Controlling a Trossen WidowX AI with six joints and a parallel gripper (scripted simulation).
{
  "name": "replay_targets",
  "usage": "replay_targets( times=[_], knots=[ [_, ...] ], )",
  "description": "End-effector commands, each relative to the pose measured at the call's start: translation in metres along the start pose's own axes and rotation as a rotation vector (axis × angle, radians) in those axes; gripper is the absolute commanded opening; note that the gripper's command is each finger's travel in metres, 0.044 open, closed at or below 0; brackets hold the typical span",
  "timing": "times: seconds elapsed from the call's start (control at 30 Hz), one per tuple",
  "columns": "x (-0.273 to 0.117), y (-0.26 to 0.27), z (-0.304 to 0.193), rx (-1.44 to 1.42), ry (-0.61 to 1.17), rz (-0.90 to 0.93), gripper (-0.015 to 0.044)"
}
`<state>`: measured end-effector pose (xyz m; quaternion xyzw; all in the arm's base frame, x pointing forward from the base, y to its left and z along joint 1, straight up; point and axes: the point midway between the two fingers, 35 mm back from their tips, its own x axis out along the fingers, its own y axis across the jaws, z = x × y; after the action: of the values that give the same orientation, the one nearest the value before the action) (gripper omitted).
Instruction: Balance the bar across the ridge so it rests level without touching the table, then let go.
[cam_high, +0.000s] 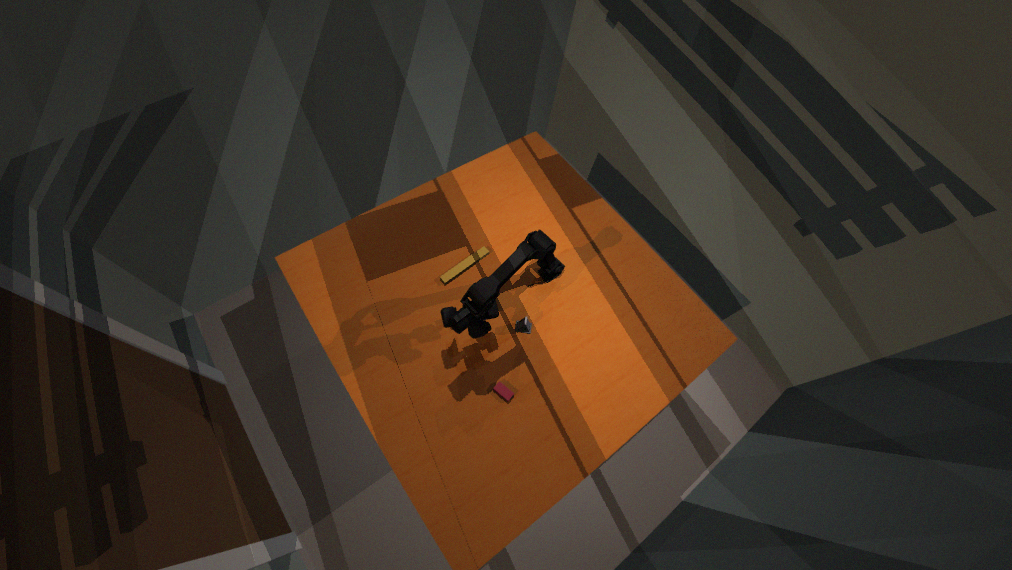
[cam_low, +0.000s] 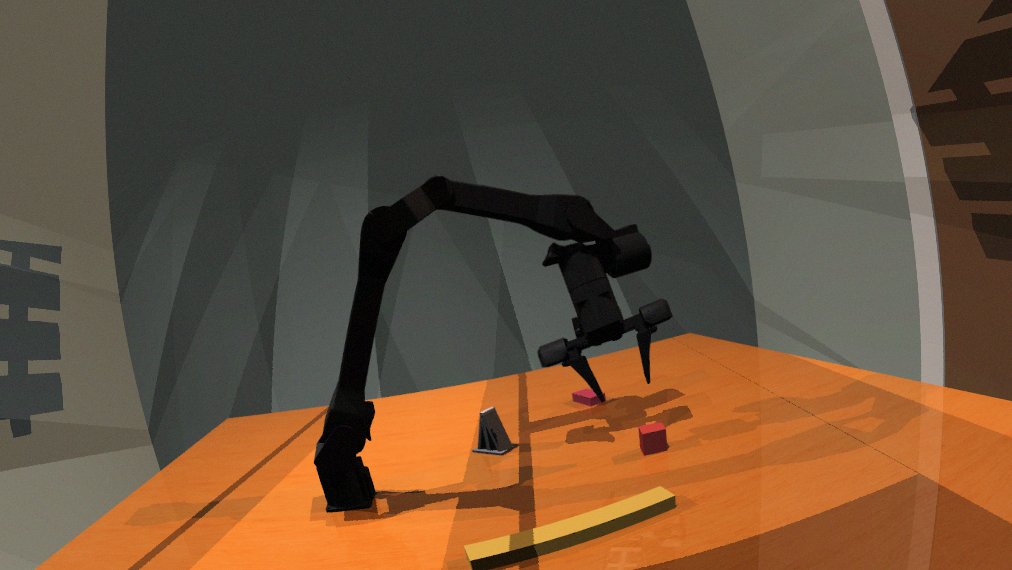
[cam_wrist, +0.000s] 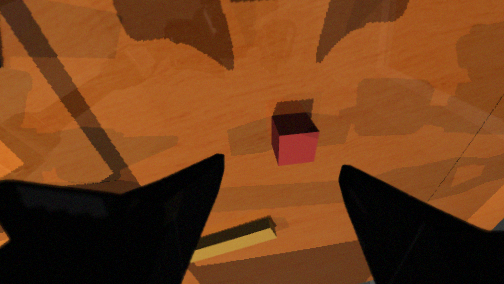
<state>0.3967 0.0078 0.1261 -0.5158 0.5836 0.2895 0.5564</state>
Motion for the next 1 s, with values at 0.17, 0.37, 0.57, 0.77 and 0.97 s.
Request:
replay_targets(
  times=[0.17, 0.37, 0.57, 0.77, 0.97],
  knots=[
    [0.013, -0.002, -0.04, 0.179, -0.009, 0.061, 0.0315],
    [0.021, -0.003, -0.07, 0.31, -0.016, 0.101, 0.0315],
    [0.028, -0.001, -0.098, 0.443, -0.023, 0.139, 0.0315],
    [0.033, 0.003, -0.129, 0.567, -0.018, 0.163, 0.0315],
    [0.038, 0.009, -0.155, 0.686, -0.021, 0.19, 0.0315]
  ],
)
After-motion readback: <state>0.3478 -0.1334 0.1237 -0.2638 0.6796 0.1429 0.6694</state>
